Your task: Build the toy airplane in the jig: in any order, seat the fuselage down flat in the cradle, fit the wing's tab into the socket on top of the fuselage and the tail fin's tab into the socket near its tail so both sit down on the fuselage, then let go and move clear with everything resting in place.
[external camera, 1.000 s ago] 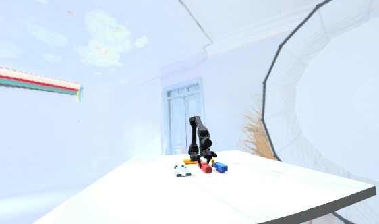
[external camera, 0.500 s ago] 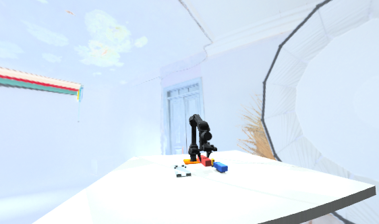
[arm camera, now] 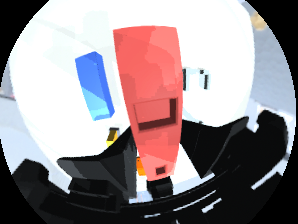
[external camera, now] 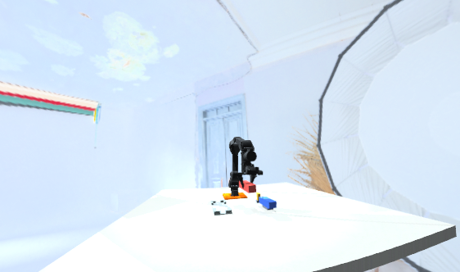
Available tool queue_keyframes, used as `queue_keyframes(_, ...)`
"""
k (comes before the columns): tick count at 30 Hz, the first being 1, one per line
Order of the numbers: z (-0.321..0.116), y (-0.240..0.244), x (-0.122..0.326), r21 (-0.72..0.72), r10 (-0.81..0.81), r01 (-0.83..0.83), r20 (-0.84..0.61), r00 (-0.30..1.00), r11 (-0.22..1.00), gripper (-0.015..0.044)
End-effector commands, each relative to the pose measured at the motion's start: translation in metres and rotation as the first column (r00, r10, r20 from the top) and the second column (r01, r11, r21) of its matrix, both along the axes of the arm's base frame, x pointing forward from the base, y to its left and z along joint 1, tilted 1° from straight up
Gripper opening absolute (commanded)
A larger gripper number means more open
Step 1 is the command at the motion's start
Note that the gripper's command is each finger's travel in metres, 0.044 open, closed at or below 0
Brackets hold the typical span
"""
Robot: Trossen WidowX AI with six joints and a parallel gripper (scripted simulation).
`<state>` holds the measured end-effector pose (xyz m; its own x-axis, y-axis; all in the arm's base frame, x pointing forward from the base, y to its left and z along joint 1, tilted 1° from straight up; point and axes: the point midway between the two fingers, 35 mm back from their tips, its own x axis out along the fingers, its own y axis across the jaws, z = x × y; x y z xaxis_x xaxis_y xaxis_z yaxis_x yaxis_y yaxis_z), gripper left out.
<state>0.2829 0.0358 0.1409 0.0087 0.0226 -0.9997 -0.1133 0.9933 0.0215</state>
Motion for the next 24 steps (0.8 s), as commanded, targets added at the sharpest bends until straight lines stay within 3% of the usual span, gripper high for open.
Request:
queue_keyframes(1, 0.018, 0.0, -0.001, 0.003, 0.003, -0.003, 0.014, 1.0, 1.0, 0.0)
queue_keyframes(24, 0.006, -0.048, 0.001, -0.002, 0.01, -0.01, 0.015, 1.0, 1.0, 0.0)
